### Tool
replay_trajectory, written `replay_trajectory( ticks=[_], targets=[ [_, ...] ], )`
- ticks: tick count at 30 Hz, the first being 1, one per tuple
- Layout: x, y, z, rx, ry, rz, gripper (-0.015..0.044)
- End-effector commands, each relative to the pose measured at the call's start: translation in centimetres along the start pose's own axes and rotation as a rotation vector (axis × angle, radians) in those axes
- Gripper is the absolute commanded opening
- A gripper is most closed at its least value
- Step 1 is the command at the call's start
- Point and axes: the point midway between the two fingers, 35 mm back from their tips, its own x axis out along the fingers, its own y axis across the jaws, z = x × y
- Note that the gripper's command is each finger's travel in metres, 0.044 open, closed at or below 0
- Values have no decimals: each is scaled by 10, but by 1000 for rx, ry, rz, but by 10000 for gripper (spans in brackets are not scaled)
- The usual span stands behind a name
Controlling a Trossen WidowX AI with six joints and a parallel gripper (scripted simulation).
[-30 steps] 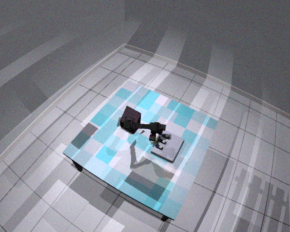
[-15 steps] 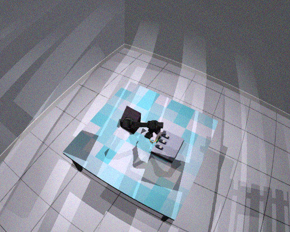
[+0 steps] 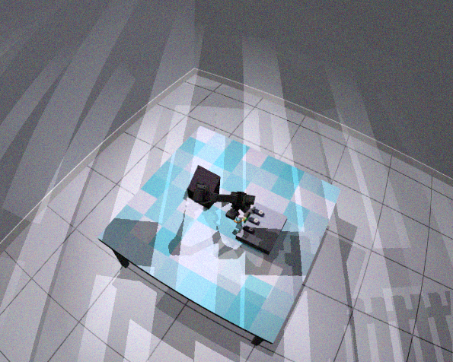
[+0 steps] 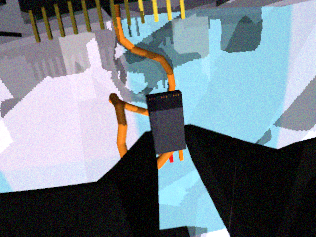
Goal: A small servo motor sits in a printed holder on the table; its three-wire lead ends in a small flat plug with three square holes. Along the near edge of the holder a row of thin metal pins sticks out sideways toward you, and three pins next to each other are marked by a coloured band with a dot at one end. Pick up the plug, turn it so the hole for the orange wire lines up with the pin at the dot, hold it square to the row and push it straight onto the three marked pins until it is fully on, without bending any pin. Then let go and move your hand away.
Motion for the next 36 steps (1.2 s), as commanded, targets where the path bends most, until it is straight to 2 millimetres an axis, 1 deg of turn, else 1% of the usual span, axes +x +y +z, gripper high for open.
replay_trajectory(
  ticks=[1, 6, 36],
  targets=[
    [0, -1, 14, 0, -4, -5, 0],
    [-2, -2, 29, 0, -5, -5, 0],
    [-1, -2, 47, 1, -6, -5, 0]
  ],
)
